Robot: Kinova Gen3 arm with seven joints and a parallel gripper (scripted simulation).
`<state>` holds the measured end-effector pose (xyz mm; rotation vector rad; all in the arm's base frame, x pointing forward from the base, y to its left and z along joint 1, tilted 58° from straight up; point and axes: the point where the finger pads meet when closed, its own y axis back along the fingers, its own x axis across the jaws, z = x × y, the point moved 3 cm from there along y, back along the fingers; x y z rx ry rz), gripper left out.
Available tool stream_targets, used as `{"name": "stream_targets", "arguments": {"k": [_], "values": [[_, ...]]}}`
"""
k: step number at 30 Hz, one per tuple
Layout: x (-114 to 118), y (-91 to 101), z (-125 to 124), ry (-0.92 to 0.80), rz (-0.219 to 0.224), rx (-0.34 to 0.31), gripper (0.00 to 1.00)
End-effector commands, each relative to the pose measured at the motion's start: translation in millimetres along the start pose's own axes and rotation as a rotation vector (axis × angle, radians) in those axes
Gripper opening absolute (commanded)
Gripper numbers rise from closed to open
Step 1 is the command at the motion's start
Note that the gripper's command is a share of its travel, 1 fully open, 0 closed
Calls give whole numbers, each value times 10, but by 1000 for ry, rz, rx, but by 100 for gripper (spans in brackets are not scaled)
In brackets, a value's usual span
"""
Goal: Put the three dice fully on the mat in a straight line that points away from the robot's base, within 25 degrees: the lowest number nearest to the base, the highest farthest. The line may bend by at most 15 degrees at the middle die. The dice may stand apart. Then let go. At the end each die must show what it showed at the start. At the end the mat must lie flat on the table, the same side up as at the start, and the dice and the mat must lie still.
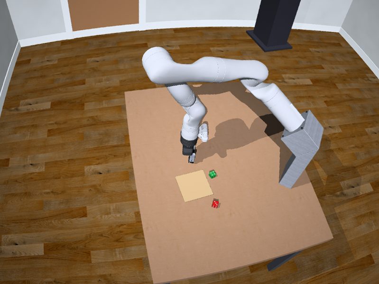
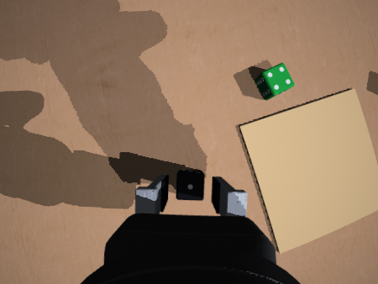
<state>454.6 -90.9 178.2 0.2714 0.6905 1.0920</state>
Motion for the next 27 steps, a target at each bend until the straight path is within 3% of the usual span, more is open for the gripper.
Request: {"name": "stream_targets", "arguments": {"k": [1, 27], "values": [[2, 3, 1, 0, 1, 0, 79], [2, -22, 1, 0, 0, 0, 79]]}}
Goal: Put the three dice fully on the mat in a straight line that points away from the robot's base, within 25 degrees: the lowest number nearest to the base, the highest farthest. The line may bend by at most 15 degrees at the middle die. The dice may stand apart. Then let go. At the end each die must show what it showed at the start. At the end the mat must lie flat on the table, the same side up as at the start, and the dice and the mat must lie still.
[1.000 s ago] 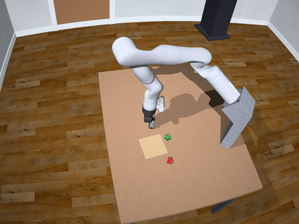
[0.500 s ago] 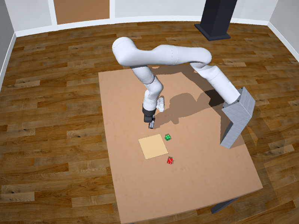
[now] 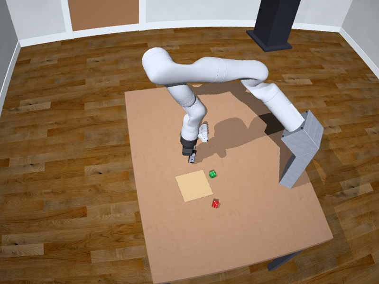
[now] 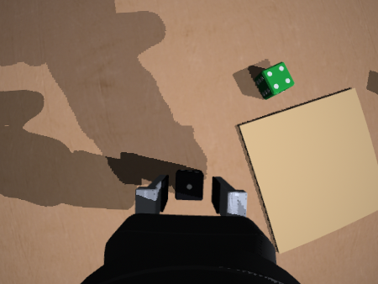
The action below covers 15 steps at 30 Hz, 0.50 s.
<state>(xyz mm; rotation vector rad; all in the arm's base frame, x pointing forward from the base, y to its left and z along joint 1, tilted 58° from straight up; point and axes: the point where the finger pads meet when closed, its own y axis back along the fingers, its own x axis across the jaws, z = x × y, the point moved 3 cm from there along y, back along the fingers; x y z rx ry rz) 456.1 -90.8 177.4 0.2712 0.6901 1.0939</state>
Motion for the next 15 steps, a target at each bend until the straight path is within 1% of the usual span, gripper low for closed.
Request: {"name": "stream_targets", "arguments": {"k": [1, 15], "values": [[-6, -18, -2, 0, -1, 1, 79], [-6, -239, -2, 0, -1, 1, 79]]}}
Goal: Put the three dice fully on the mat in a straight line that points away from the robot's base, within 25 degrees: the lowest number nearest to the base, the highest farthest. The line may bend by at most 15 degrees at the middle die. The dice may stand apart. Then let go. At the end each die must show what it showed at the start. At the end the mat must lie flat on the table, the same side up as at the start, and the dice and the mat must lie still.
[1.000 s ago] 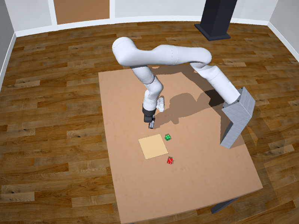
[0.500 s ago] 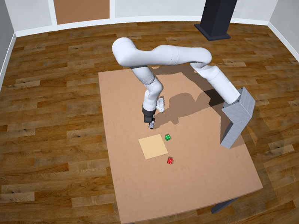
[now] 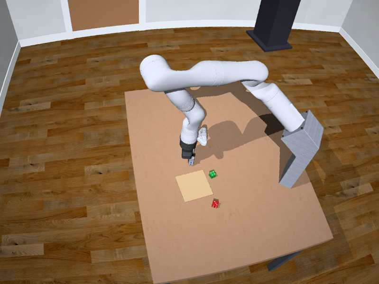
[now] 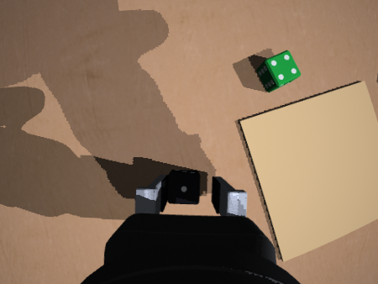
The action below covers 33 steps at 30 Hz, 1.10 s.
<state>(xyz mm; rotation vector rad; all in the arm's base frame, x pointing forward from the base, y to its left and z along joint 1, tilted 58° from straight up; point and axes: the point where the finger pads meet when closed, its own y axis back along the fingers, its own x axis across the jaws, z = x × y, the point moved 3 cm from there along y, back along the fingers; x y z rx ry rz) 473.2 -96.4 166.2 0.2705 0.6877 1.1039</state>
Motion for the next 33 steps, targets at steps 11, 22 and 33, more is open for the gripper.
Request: {"name": "stream_targets", "arguments": {"k": [11, 22, 33], "values": [[-47, -85, -19, -1, -10, 5, 79], [-47, -85, -19, -1, -10, 5, 79], [-47, -85, -19, -1, -10, 5, 79]]}}
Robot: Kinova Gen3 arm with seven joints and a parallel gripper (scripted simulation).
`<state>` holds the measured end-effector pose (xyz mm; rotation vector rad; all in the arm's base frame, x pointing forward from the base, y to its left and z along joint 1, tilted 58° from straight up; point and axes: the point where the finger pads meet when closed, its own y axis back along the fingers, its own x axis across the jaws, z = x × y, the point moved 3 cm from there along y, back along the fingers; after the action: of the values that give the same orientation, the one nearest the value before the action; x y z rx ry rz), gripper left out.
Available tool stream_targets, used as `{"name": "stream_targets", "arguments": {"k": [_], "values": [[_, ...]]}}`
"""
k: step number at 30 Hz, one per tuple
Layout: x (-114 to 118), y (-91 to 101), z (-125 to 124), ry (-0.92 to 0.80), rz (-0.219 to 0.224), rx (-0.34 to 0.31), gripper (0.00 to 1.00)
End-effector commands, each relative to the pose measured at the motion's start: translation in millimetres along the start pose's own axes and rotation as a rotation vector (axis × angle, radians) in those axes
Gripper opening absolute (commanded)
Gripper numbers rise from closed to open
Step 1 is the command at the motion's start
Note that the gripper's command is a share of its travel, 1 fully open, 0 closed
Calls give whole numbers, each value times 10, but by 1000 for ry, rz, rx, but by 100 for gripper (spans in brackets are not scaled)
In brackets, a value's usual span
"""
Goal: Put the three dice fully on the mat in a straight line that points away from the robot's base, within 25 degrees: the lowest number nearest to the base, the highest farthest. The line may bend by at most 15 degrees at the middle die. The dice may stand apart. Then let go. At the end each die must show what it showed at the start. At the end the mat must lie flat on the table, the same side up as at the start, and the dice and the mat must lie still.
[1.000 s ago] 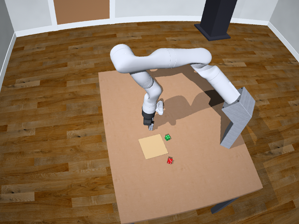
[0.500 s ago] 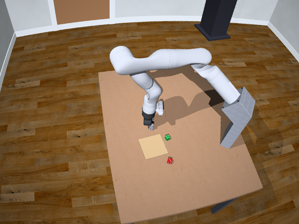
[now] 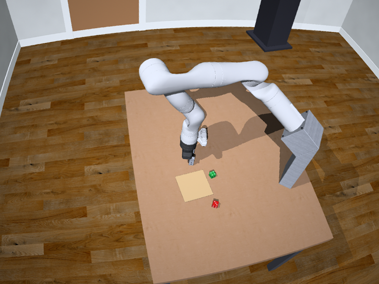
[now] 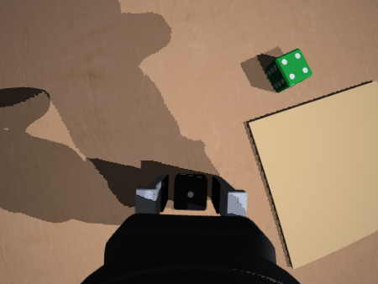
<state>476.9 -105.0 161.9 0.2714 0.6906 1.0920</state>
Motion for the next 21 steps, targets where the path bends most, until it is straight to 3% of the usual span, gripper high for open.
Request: {"name": "stream_targets", "arguments": {"k": [1, 11, 12, 21], "values": [[2, 3, 1, 0, 1, 0, 79], [2, 3, 1, 0, 1, 0, 79], [2, 3, 1, 0, 1, 0, 49], [2, 3, 1, 0, 1, 0, 49]]}}
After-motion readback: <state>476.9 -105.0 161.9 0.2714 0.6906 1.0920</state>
